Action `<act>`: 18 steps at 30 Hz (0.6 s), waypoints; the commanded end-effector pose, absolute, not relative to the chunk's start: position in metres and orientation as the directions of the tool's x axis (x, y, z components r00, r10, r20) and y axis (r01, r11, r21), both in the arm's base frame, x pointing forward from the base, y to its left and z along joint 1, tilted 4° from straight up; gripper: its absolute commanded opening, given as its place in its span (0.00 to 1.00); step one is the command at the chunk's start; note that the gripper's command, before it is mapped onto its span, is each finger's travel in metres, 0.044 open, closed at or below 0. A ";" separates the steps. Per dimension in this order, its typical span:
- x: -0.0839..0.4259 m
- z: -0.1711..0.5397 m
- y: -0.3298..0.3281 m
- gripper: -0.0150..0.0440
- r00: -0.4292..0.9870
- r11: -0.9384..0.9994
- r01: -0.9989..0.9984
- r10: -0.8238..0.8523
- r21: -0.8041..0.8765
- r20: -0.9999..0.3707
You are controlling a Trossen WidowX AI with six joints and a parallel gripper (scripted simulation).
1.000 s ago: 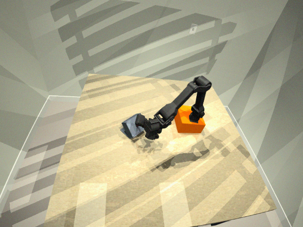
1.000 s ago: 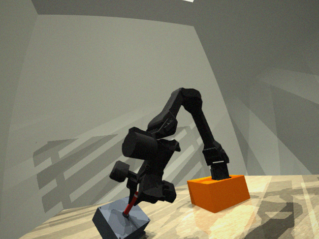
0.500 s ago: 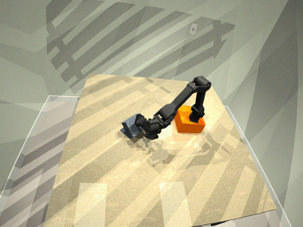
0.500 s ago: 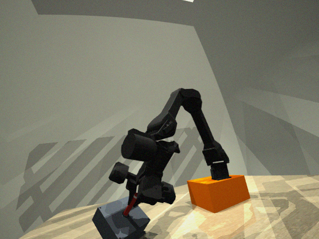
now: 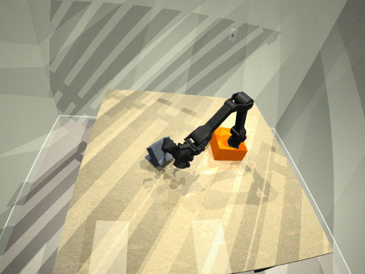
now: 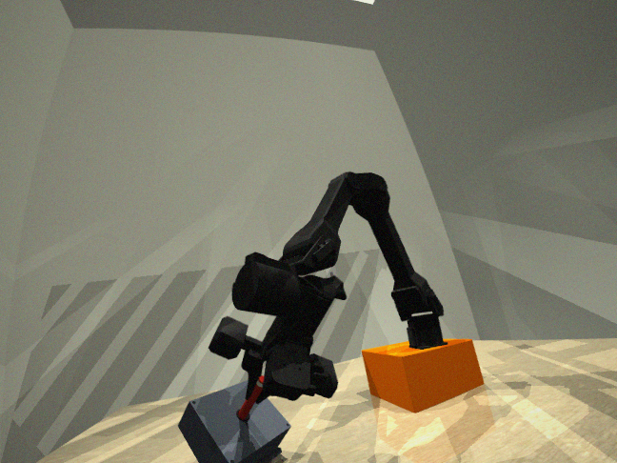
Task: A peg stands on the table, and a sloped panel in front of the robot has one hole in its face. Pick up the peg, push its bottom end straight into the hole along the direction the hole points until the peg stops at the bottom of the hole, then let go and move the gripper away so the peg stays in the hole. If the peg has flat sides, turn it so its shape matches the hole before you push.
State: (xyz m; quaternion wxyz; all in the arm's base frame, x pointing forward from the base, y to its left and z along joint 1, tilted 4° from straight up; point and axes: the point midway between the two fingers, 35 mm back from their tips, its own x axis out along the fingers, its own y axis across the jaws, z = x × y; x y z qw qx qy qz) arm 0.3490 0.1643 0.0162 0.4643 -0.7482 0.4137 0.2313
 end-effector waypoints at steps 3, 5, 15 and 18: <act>0.350 0.013 0.162 0.25 0.547 -0.230 -0.836 -0.405 -0.497 -0.732; 0.351 0.012 0.162 0.25 0.547 -0.230 -0.836 -0.405 -0.497 -0.732; 0.354 0.009 0.159 0.25 0.547 -0.230 -0.836 -0.406 -0.498 -0.732; 0.354 0.008 0.158 0.25 0.547 -0.230 -0.836 -0.406 -0.498 -0.732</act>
